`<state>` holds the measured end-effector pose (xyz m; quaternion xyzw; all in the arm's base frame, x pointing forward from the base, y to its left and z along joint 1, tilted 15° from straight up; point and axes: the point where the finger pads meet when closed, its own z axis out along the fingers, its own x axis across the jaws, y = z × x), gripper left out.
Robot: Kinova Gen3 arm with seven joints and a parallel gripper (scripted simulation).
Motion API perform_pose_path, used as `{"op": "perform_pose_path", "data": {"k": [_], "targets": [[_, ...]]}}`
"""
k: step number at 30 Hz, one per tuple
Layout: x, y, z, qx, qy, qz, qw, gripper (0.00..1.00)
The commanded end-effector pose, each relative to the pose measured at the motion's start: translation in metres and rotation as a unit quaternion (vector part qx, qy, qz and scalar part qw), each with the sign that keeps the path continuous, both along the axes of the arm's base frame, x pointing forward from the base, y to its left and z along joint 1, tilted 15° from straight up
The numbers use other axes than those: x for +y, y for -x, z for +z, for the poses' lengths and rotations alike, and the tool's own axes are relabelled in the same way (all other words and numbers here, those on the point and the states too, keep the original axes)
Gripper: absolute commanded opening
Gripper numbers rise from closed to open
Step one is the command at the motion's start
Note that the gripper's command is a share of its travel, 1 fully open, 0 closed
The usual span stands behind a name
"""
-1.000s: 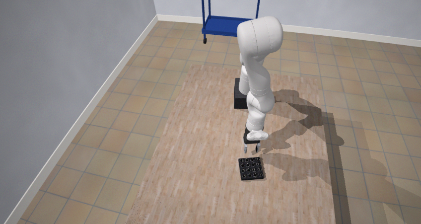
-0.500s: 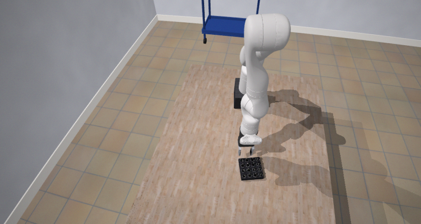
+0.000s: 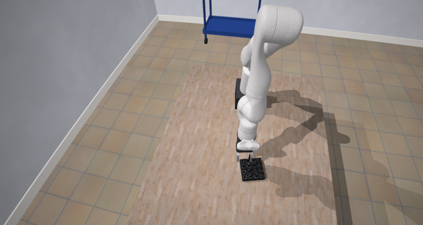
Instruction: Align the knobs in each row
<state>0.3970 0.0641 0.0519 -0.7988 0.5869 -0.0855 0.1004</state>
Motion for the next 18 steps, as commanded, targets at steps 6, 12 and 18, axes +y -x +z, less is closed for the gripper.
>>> {"op": "perform_pose_path", "data": {"k": [6, 12, 18], "targets": [[0.0066, -0.0023, 0.0030, -0.002, -0.001, 0.008, 1.000, 0.46], [0.0066, -0.0023, 0.0030, -0.002, -0.001, 0.008, 1.000, 0.46], [0.0066, -0.0023, 0.0030, -0.002, -0.001, 0.008, 1.000, 0.46]]}}
